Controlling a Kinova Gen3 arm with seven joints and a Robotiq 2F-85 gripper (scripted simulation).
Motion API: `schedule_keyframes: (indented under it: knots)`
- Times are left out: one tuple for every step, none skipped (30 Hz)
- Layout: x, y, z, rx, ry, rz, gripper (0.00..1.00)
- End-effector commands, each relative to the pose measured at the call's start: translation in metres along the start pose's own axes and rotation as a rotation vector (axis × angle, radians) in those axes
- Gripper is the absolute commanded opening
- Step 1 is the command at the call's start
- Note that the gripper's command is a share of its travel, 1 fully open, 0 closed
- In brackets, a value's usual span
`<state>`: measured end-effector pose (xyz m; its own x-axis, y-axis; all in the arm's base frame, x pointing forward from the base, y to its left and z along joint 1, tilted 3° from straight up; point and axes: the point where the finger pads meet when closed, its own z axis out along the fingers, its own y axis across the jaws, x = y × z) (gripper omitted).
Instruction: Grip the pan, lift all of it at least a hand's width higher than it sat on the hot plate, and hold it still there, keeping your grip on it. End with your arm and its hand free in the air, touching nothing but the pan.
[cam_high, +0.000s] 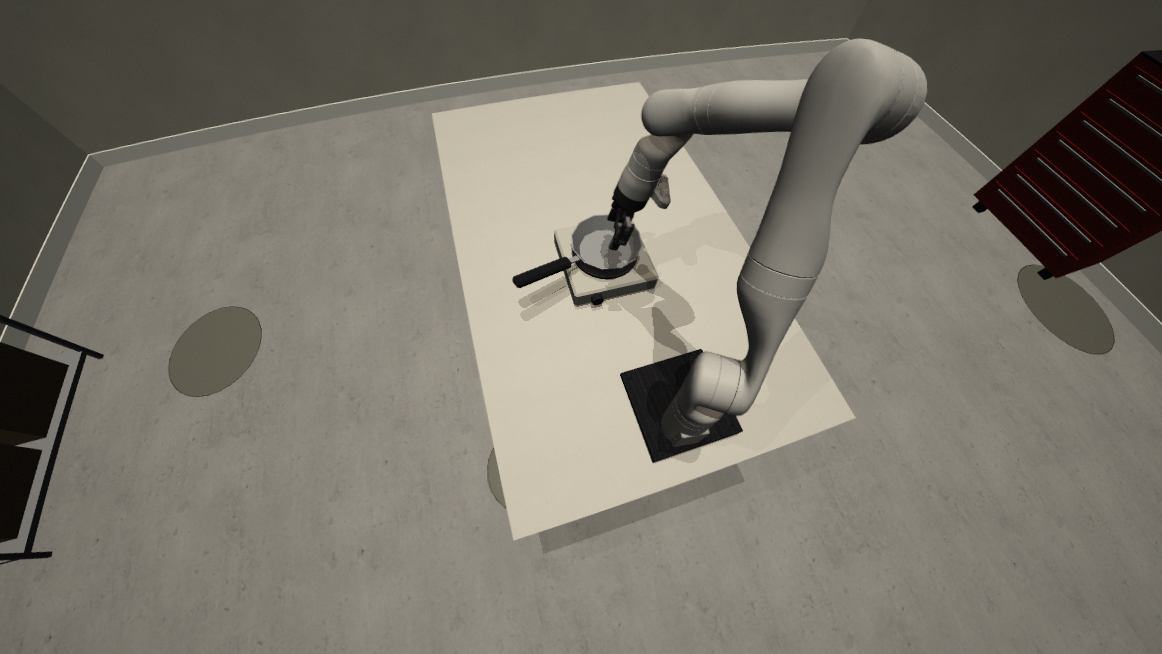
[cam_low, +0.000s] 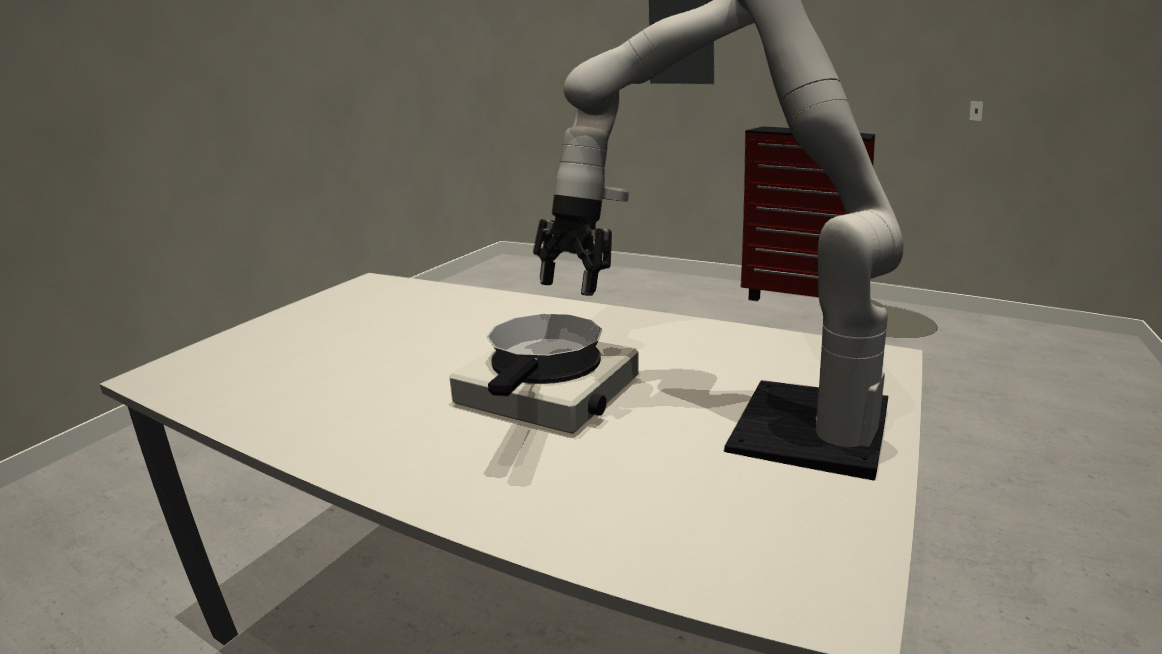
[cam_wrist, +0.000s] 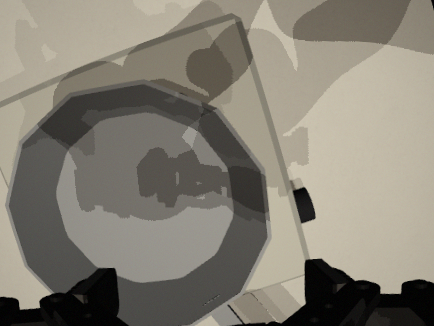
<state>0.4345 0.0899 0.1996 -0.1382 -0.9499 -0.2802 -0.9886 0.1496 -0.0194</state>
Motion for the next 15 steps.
schedule_keyframes:
  knots:
    - [-0.034, 0.007, 0.005, -0.018, 0.04, -0.131, 1.0]
    - [-0.034, 0.007, 0.005, -0.018, 0.04, -0.131, 1.0]
    - [-0.042, 0.009, 0.006, -0.022, 0.061, -0.183, 1.0]
    - [-0.042, 0.009, 0.006, -0.022, 0.061, -0.183, 1.0]
    - [-0.051, 0.012, 0.007, -0.026, 0.08, -0.232, 1.0]
    - [-0.059, 0.014, 0.008, -0.031, 0.098, -0.279, 1.0]
    - [-0.059, 0.014, 0.008, -0.031, 0.098, -0.279, 1.0]
    - [-0.066, 0.016, 0.009, -0.034, 0.115, -0.323, 1.0]
    - [-0.073, 0.018, 0.01, -0.037, 0.131, -0.364, 1.0]
    - [-0.079, 0.02, 0.011, -0.041, 0.146, -0.402, 1.0]
    - [-0.079, 0.02, 0.011, -0.041, 0.146, -0.402, 1.0]
    - [-0.085, 0.021, 0.012, -0.044, 0.16, -0.437, 1.0]
    - [-0.091, 0.023, 0.012, -0.046, 0.172, -0.468, 1.0]
    - [-0.095, 0.024, 0.013, -0.048, 0.183, -0.496, 1.0]
    - [-0.095, 0.024, 0.013, -0.048, 0.183, -0.496, 1.0]
